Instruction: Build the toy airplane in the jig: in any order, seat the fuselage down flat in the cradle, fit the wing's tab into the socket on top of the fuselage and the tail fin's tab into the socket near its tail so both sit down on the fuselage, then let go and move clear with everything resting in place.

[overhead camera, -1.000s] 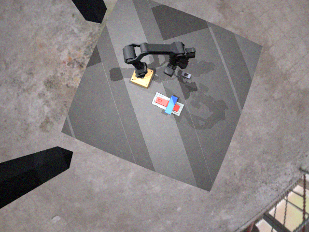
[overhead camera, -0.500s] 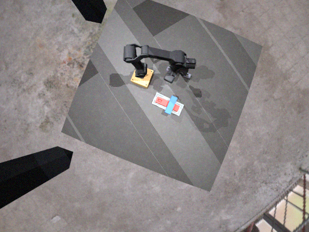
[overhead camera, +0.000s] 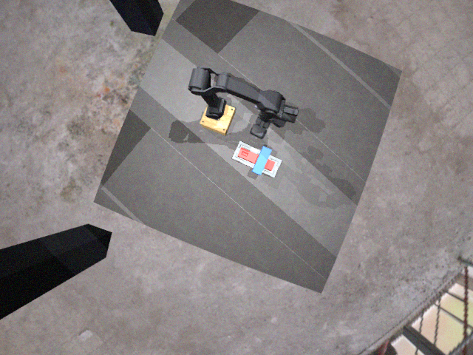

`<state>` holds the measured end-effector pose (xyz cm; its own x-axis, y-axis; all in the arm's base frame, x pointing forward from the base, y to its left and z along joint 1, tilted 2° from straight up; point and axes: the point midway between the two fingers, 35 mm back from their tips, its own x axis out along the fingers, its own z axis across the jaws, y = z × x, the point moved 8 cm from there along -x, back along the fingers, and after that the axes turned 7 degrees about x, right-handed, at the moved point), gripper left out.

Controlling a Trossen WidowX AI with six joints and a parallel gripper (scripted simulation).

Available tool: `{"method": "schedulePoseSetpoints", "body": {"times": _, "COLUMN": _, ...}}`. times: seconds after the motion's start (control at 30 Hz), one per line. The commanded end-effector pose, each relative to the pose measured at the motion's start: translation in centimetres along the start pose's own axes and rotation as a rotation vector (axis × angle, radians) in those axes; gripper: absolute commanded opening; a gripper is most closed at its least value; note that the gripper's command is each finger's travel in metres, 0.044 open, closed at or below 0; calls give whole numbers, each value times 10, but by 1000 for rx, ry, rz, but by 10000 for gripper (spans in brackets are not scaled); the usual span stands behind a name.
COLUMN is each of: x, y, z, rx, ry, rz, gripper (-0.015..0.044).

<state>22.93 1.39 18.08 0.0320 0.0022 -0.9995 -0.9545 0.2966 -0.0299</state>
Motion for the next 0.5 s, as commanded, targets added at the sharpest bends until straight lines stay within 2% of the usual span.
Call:
{"method": "schedulePoseSetpoints", "body": {"times": 0.0, "x": 4, "y": -4, "z": -10, "rx": -6, "ry": 2, "rz": 5, "gripper": 0}}
{"method": "schedulePoseSetpoints", "body": {"times": 0.47, "x": 10, "y": -15, "z": -52, "rx": -21, "ry": 10, "rz": -5, "gripper": 0}}
